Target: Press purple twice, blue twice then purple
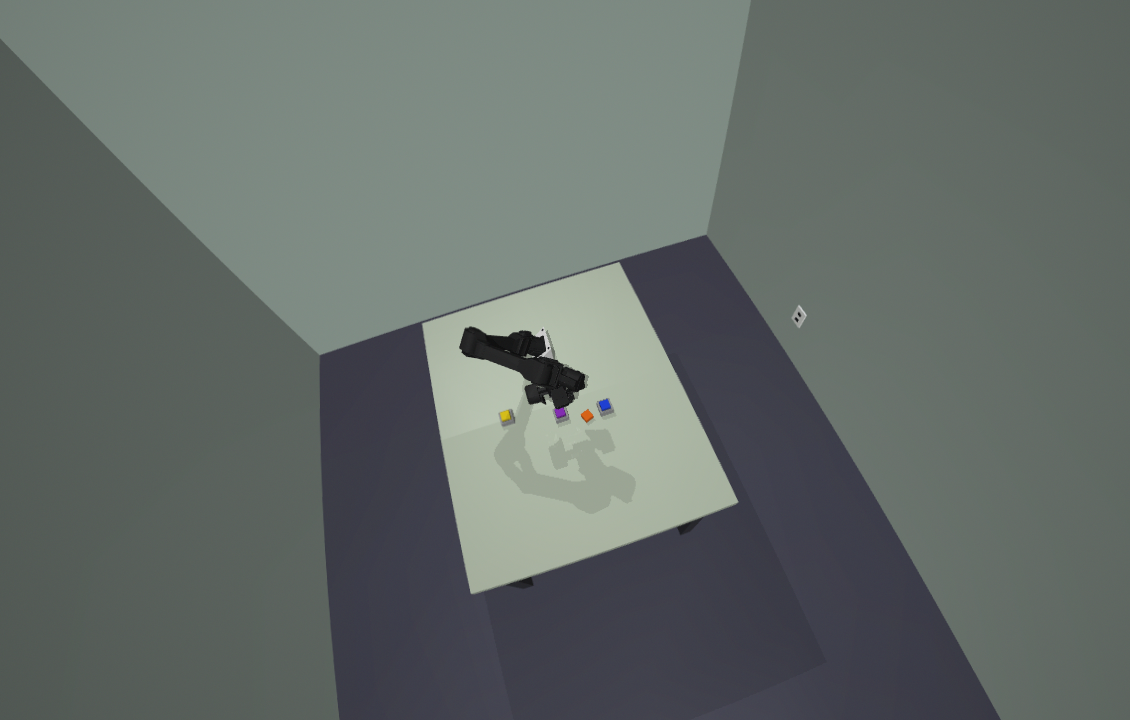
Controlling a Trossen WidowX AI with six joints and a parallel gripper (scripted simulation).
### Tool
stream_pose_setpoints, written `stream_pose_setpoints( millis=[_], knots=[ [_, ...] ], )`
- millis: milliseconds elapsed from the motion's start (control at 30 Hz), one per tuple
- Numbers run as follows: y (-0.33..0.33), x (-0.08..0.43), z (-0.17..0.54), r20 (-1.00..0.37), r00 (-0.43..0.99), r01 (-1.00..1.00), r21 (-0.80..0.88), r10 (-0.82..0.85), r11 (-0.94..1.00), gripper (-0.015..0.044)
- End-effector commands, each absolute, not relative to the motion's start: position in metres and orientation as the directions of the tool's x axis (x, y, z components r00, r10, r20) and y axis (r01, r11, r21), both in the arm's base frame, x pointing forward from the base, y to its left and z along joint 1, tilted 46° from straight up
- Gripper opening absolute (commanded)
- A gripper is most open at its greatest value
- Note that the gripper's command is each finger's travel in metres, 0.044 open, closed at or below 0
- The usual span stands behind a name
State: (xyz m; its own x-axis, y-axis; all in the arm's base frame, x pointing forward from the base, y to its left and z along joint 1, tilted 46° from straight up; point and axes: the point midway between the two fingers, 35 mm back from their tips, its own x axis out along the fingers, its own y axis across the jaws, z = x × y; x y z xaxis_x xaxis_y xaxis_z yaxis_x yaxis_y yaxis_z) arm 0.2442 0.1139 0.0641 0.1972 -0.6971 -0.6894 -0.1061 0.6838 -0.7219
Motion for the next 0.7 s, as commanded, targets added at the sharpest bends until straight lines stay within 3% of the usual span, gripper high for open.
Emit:
stream_pose_setpoints(
  millis=[0,100,300,567,667],
  knots=[
    [0.107,0.249,0.063,-0.706,0.140,-0.126,-0.708,-0.694,0.695,0.0400],
    [0.107,0.249,0.063,-0.706,0.140,-0.126,-0.708,-0.694,0.695,0.0400],
    [0.066,0.257,0.022,-0.705,0.141,-0.125,-0.709,-0.695,0.694,0.0242],
    [0.064,0.258,0.020,-0.704,0.141,-0.125,-0.710,-0.696,0.693,0.0032],
    [0.064,0.258,0.020,-0.704,0.141,-0.125,-0.710,-0.696,0.693,0.0020]
  ],
)
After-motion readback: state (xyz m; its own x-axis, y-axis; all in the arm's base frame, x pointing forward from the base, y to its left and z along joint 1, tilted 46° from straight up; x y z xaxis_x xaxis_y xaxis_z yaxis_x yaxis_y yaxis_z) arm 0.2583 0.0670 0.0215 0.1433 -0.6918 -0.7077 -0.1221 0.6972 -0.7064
